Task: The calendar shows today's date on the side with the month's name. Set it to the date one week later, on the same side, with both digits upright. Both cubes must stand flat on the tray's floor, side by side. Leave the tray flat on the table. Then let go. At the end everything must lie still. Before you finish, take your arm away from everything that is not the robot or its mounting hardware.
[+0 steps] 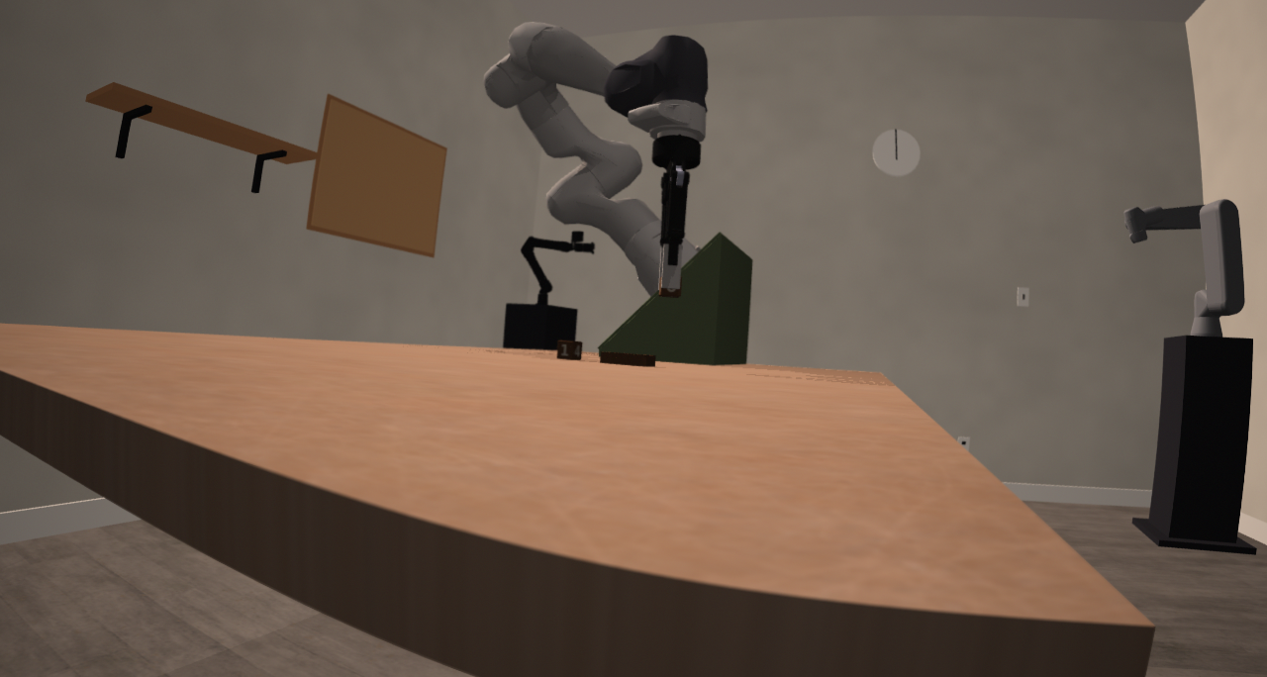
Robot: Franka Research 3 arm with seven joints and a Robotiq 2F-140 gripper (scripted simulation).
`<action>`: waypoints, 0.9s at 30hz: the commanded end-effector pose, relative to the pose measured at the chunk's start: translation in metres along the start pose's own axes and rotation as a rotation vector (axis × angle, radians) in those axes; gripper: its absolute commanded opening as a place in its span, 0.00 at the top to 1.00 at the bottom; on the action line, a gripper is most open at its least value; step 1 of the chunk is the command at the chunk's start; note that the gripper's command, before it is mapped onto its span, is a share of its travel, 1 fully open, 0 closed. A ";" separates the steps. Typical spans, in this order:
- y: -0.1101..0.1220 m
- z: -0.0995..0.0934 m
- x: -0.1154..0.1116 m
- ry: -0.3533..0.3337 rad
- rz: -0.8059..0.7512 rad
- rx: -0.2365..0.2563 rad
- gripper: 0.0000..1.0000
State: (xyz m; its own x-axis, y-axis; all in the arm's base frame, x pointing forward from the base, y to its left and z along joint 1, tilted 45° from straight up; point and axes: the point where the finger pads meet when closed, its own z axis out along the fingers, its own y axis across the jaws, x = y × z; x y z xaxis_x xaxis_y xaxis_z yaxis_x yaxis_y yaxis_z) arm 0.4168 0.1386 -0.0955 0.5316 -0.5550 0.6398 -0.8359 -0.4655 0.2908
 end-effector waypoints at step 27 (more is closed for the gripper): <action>-0.005 0.002 -0.006 -0.001 -0.606 -0.011 0.84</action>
State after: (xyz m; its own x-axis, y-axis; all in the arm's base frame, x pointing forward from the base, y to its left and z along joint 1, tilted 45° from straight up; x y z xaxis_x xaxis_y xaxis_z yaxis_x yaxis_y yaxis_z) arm 0.4163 0.1440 -0.1023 0.8423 -0.2977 0.4494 -0.5217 -0.6603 0.5403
